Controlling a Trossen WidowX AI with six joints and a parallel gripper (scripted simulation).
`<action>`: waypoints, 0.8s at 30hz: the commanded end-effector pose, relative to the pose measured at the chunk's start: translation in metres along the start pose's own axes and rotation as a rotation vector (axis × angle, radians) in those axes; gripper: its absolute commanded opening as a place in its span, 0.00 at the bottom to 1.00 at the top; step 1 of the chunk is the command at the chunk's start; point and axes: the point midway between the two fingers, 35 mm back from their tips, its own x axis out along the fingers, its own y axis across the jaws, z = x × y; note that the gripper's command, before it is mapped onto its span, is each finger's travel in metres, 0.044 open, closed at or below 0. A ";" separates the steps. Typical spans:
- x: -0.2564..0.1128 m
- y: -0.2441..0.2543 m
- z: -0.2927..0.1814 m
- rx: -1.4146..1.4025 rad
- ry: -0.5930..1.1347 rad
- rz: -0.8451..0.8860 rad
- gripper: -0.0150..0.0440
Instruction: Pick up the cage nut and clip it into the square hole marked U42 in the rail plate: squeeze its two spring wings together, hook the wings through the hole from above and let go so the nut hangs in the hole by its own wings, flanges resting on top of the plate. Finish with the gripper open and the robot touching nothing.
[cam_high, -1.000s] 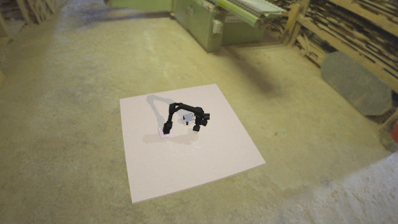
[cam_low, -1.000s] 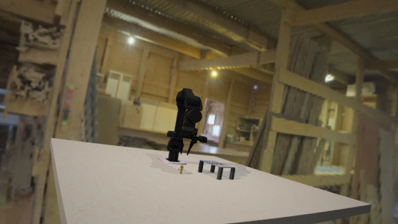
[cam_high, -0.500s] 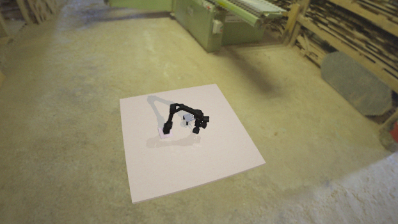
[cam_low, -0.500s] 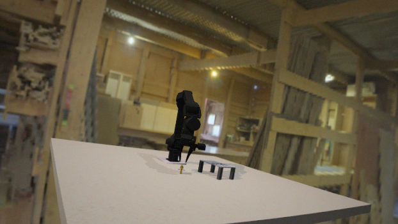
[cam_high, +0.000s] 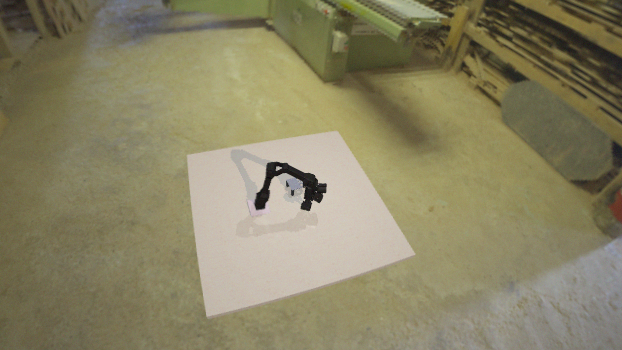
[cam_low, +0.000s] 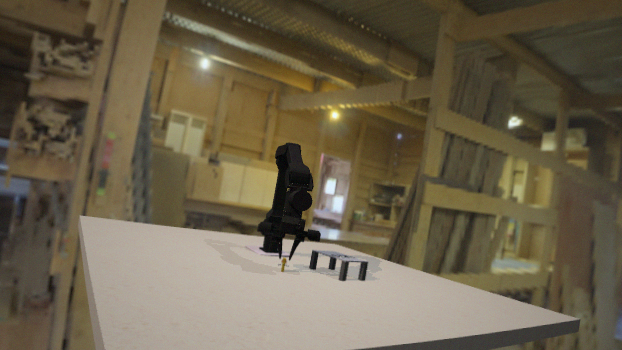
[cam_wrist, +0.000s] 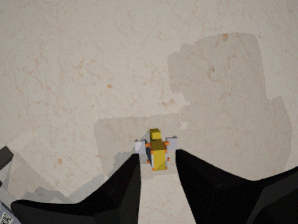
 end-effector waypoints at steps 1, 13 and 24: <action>0.003 -0.001 0.000 -0.002 0.000 -0.005 0.46; 0.006 -0.001 0.000 -0.002 0.000 -0.005 0.46; 0.006 -0.001 0.001 -0.002 0.000 -0.005 0.46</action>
